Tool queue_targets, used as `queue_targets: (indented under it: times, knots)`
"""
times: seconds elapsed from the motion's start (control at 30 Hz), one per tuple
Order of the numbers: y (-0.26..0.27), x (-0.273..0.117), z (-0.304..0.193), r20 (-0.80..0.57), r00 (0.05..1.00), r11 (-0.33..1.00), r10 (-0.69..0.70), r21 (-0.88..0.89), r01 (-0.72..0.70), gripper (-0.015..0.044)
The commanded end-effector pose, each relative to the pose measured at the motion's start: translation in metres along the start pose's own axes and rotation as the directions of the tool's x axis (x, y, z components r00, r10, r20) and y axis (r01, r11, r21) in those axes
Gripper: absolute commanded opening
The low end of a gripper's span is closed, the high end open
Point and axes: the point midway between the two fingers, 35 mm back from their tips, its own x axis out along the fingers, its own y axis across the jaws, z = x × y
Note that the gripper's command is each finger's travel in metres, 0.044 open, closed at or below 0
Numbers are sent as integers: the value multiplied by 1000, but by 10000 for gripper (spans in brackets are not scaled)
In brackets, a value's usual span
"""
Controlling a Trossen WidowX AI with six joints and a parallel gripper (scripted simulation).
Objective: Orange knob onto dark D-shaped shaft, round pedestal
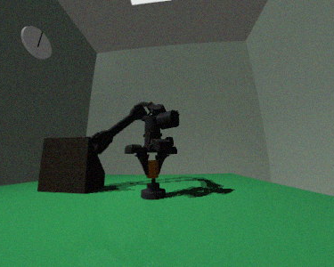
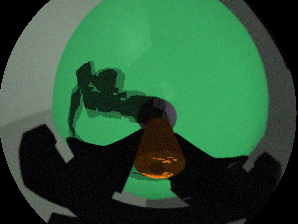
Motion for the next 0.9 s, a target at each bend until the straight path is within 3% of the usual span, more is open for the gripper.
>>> queue_targets:
  times: [0.0,0.17,0.87]
  knots:
    - [1,-1,1,2,1000,998,-3,63,2,0]
    - [2,1,3,2,1000,981,-2,195,2,0]
    - [0,3,0,2,1000,981,-2,195,2,0]
